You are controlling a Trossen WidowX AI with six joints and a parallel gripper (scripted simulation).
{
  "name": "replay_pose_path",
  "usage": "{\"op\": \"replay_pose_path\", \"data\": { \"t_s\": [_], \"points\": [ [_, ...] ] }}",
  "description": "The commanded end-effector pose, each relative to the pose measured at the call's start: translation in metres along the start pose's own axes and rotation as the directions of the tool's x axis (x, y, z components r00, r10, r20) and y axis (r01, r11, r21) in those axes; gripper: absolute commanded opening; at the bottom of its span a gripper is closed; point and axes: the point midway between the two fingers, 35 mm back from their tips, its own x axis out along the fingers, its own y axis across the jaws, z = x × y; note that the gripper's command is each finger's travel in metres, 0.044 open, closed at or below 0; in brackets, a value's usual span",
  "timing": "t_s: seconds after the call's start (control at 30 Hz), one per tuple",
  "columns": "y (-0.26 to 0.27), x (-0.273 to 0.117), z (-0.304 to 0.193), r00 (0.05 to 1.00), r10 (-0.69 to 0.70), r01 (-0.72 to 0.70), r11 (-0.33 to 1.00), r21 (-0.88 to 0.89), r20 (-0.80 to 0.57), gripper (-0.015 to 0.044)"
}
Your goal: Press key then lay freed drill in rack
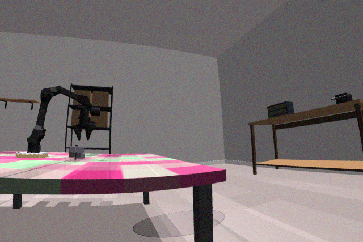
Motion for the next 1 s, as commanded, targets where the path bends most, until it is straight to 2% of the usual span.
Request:
{"op": "replay_pose_path", "data": {
  "t_s": [0.0,0.1,0.97],
  "points": [
    [0.047,0.04,0.033,1.0,0.024,-0.027,0.858,-0.514,-0.013,0.044],
    [0.062,0.05,0.041,1.0,0.026,-0.028,0.77,-0.638,-0.014,0.044],
    [0.06,0.057,0.04,1.0,0.026,-0.028,0.77,-0.638,-0.014,0.044]
  ]
}}
